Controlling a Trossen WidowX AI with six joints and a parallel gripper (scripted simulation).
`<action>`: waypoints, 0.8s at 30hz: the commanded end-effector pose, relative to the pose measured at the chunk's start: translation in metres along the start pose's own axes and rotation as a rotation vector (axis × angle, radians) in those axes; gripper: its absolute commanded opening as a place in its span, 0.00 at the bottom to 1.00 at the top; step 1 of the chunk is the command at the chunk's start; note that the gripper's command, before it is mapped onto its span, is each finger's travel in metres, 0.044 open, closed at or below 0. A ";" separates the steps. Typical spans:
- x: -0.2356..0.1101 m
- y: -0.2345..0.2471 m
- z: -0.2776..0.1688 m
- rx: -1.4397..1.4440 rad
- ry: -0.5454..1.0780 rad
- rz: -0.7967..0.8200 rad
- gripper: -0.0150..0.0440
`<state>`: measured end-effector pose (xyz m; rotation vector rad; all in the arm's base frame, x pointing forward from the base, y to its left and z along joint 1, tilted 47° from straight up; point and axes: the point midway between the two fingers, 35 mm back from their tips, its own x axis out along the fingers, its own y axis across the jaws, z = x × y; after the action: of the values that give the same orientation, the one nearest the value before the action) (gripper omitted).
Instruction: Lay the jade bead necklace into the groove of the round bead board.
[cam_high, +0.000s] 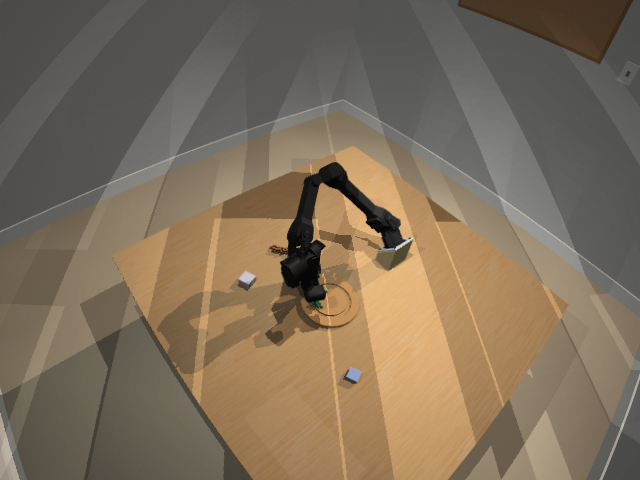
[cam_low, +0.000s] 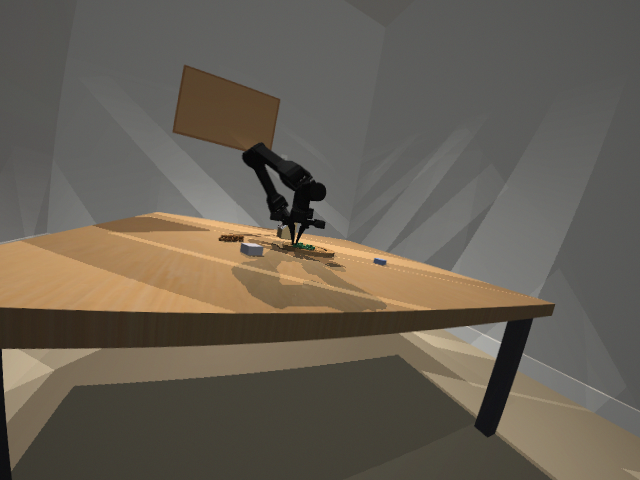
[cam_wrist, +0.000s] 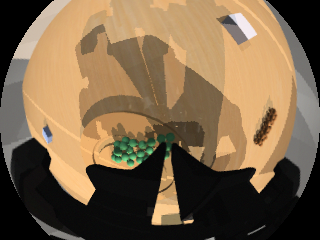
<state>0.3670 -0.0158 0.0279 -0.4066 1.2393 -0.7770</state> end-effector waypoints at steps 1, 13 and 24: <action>-0.004 0.000 0.000 -0.001 0.001 -0.003 0.25; -0.011 -0.001 -0.002 -0.008 0.001 -0.008 0.25; -0.011 -0.007 -0.035 -0.010 0.002 -0.009 0.25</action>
<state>0.3432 -0.0078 0.0306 -0.4227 1.2485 -0.7777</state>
